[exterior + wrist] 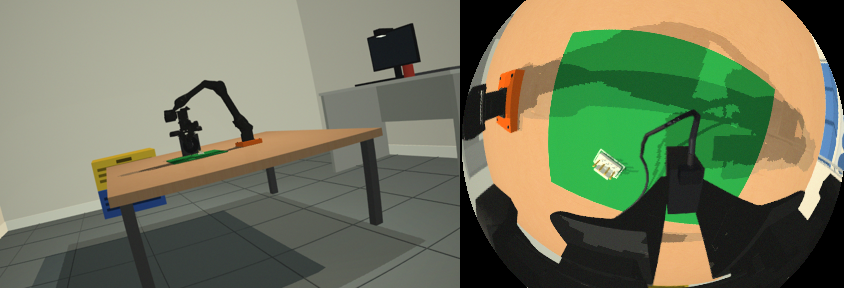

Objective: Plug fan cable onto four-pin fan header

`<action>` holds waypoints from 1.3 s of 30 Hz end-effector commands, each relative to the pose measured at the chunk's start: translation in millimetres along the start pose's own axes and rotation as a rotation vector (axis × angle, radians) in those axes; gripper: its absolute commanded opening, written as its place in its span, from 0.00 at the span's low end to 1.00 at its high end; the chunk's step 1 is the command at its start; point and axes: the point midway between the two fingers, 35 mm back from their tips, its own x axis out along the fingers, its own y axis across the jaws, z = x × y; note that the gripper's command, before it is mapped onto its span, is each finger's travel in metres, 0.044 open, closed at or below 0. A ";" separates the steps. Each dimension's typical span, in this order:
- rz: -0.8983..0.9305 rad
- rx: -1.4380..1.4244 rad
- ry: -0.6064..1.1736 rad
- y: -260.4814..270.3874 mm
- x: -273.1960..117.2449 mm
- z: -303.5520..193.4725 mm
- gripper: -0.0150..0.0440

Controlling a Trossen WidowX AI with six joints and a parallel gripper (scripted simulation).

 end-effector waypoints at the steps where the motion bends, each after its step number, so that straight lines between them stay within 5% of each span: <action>1: -0.001 0.132 -0.001 5.0 -0.4 -1.0 0.25; 39: 0.002 1.458 0.001 49.9 0.0 -11.7 0.25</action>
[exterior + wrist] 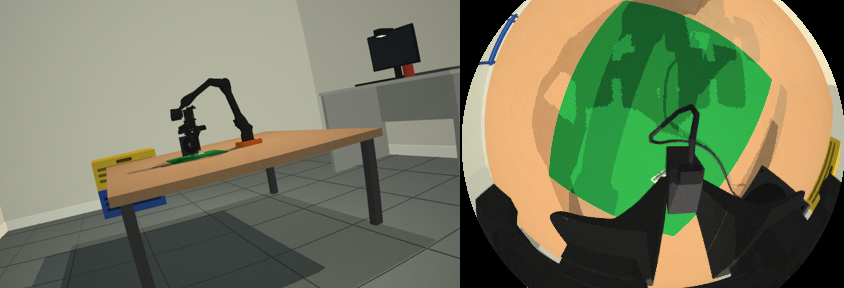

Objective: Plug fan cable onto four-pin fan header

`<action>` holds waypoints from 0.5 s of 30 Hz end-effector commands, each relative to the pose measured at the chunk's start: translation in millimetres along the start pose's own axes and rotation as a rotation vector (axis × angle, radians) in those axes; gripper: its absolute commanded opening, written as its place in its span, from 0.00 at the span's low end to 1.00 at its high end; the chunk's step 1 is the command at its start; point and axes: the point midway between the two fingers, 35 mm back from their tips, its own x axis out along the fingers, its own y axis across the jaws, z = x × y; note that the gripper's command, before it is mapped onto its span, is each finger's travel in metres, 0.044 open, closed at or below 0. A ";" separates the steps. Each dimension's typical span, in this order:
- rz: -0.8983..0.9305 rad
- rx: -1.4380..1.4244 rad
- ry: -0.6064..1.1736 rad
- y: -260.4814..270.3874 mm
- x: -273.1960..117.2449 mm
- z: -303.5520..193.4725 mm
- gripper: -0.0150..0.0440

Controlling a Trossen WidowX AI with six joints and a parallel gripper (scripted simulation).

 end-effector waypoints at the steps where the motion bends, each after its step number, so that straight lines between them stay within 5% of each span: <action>1: 0.000 0.135 0.000 0.6 0.5 -5.3 0.25; 15: 0.000 0.623 0.001 2.0 2.0 -22.3 0.25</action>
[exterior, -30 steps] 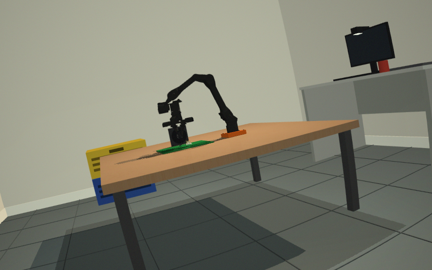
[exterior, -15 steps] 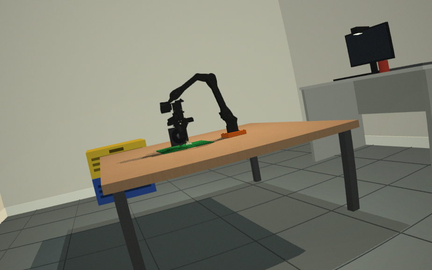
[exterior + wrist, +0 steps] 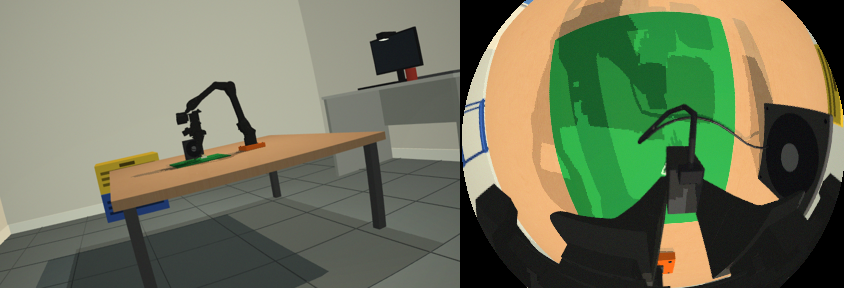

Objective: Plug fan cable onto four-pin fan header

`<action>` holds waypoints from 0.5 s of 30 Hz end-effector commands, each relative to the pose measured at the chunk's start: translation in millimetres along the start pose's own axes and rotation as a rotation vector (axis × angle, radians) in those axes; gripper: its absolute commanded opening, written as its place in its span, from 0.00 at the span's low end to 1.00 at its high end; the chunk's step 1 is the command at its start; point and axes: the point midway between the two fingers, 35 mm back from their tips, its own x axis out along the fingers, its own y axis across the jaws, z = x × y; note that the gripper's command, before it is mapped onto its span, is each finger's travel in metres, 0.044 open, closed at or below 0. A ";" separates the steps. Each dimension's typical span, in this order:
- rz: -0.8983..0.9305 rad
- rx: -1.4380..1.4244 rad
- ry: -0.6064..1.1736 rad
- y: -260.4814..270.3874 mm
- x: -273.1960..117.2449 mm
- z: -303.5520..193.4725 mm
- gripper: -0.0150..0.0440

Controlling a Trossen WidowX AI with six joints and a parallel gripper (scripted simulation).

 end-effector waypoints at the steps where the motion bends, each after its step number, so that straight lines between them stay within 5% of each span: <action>1: -0.001 0.135 0.000 -1.9 0.8 -5.0 0.25; 15: -0.001 0.361 0.000 -5.0 2.7 -12.3 0.25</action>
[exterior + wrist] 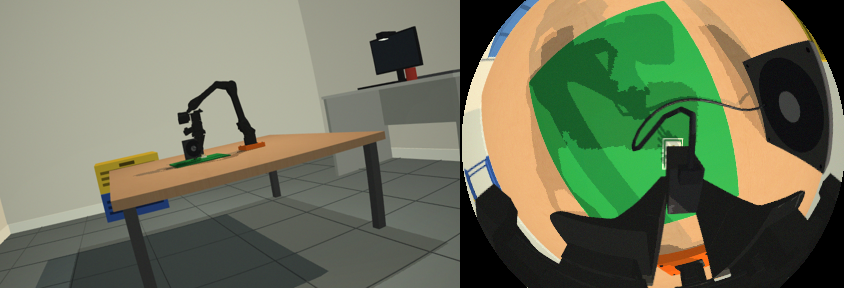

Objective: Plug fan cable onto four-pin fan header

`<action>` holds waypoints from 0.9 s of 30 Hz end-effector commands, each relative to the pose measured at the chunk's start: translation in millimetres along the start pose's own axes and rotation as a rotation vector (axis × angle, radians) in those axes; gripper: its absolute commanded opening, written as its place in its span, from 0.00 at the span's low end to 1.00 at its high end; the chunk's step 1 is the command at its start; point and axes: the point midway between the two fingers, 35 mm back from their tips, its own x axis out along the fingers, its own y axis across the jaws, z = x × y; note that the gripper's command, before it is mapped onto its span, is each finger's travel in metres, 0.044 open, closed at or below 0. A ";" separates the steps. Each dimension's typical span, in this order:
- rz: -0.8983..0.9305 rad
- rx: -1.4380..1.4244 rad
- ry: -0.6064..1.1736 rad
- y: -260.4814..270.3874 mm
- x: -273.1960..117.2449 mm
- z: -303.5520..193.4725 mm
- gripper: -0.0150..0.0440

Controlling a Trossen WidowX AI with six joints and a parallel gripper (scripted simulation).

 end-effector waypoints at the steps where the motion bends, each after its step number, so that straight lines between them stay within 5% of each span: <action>1: -0.001 0.017 0.000 -0.5 0.2 -1.9 0.25; 27: -0.001 0.021 0.000 -0.8 20.7 -9.6 0.25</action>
